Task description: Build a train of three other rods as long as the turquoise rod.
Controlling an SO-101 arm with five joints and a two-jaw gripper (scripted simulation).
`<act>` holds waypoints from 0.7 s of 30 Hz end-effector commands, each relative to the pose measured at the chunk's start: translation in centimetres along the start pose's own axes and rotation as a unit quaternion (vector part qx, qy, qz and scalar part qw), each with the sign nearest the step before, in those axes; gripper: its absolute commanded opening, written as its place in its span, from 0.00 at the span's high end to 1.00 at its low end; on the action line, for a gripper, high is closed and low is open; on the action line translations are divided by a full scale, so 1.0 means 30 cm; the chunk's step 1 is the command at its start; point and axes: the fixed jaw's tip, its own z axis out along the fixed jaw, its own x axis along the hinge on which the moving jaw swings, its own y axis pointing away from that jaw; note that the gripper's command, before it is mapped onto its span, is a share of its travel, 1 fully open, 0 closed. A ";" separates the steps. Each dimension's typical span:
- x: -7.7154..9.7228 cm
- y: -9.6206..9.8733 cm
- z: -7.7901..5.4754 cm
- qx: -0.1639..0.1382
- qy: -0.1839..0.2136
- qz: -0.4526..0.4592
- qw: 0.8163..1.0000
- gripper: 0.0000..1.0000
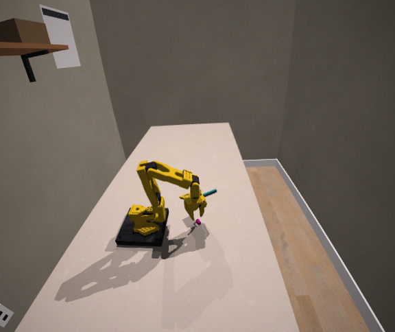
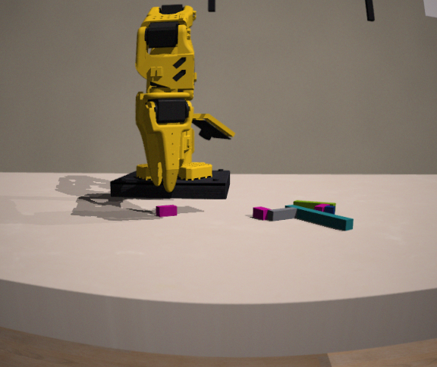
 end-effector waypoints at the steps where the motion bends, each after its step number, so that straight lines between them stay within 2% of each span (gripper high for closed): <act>1: 0.008 -0.006 -0.029 0.008 0.004 0.000 1.000 0.83; 10: 0.006 -0.003 -0.073 0.008 0.004 0.000 1.000 0.83; 21: 0.006 -0.003 -0.079 0.008 0.004 0.000 1.000 0.83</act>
